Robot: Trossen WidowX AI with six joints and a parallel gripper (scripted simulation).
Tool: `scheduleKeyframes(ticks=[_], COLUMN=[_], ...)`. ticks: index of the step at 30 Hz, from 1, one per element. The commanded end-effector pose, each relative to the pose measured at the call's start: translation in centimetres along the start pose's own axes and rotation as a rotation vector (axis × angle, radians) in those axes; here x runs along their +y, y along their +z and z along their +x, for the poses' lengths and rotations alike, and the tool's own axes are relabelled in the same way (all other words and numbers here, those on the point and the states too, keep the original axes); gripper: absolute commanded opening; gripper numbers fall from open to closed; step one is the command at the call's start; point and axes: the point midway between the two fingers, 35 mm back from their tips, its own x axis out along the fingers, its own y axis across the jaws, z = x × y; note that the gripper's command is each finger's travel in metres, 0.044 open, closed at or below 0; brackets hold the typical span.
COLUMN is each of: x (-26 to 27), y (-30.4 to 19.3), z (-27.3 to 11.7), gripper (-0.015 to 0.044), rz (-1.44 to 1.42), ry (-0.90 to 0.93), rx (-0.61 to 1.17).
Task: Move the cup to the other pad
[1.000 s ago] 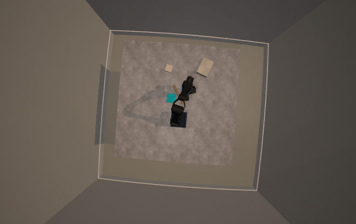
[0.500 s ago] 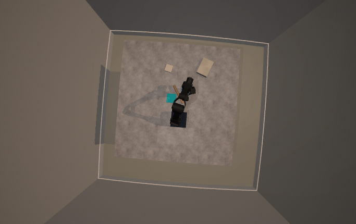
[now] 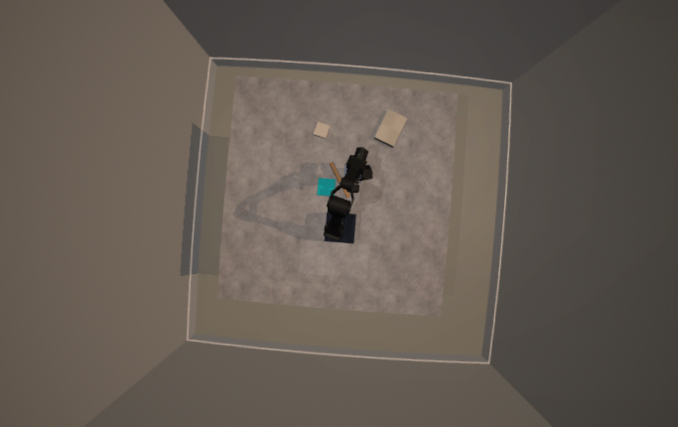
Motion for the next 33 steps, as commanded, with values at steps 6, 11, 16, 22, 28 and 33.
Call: scheduleKeyframes(ticks=[6,11,16,22,28,33], x=[0.0,0.0,0.1,0.0,-0.3,-0.5], y=[0.0,0.0,0.0,0.0,0.1,0.1], z=[0.0,0.0,-1.0,-3.2,-5.0,-4.6], gripper=[0.0040,0.0000,0.0000,0.0000,0.0000,0.0000], rz=[0.000,0.000,0.001,0.003,0.005,0.009], ry=[0.001,0.001,0.000,-0.002,-0.003,-0.008], rx=[0.000,0.000,0.001,0.004,0.006,0.002])
